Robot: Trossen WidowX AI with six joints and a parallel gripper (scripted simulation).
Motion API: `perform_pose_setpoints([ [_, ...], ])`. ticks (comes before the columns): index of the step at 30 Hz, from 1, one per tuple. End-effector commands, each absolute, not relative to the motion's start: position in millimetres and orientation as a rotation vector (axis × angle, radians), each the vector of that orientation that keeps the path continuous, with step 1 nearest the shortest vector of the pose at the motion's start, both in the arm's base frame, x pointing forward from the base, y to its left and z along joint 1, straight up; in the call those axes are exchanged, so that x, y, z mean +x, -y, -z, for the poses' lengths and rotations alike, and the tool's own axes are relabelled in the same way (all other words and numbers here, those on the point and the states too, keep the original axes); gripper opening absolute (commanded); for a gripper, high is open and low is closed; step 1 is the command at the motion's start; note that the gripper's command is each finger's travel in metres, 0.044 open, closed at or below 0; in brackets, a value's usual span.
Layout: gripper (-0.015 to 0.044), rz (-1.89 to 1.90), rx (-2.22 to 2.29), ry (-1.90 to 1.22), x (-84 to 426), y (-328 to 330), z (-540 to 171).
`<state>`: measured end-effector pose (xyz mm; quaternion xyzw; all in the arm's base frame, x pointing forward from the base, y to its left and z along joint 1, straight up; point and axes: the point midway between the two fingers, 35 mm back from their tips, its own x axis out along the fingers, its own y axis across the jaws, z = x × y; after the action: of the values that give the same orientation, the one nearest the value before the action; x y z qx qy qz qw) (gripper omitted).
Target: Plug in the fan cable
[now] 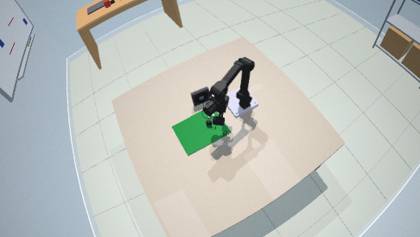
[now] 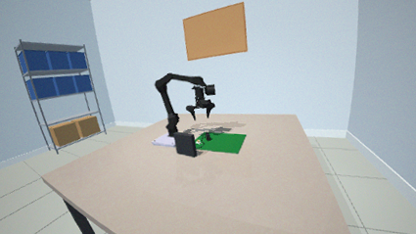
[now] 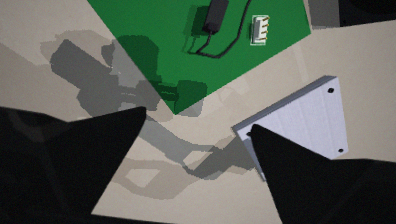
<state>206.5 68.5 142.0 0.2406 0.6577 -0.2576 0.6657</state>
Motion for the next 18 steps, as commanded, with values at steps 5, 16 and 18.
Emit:
perform_pose_setpoints([
  [5, 0.044, 0.277, 0.238, -1.548, 217, -61, -149],
  [16, 0.044, -0.492, -0.517, -1.504, 241, -41, -165],
  [18, 0.044, -0.63, -0.653, -1.466, 245, -36, -168],
])
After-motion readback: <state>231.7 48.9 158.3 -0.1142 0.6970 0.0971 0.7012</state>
